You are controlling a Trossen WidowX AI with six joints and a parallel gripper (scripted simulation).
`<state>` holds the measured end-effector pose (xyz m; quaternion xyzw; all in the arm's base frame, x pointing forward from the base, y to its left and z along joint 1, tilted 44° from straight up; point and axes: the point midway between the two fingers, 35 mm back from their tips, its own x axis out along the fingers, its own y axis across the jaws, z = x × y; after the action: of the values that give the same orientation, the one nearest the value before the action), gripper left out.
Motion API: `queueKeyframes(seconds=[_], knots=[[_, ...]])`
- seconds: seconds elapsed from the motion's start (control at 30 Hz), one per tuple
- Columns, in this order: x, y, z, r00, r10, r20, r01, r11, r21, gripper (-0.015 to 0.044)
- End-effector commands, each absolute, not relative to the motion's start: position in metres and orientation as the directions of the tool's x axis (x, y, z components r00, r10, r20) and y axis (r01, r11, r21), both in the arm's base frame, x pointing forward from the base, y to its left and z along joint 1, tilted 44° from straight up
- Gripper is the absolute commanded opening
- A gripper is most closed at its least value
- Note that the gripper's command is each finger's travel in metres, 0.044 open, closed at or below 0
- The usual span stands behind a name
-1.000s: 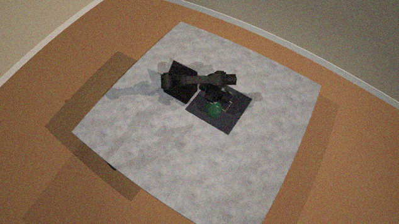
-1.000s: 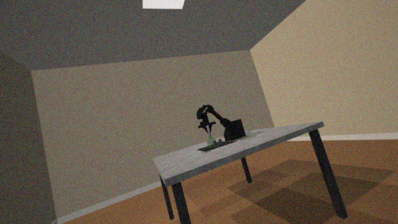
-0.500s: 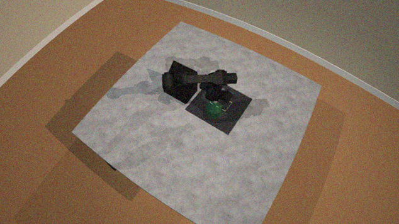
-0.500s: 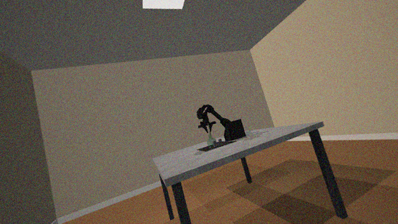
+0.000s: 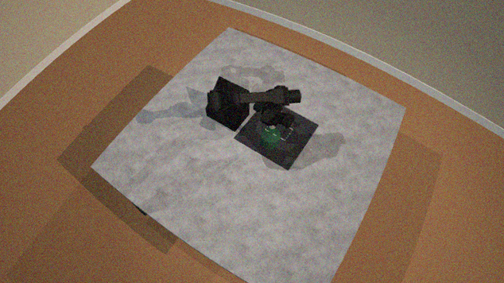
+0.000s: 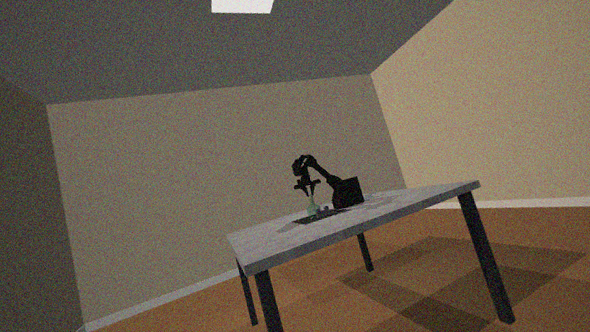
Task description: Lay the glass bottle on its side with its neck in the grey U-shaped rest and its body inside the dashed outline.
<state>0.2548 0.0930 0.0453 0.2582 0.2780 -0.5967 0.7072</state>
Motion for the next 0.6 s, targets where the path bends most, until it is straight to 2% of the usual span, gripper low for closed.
queueKeyframes(seconds=[0.0, 0.57], knots=[[0.254, 0.1015, 0.0404, 0.133, -0.696, -0.706, 0.987, 0.155, 0.034, 0.0125], [0.2529, 0.11, 0.0346, 0.134, -0.712, -0.689, 0.988, 0.154, 0.033, 0.0125]])
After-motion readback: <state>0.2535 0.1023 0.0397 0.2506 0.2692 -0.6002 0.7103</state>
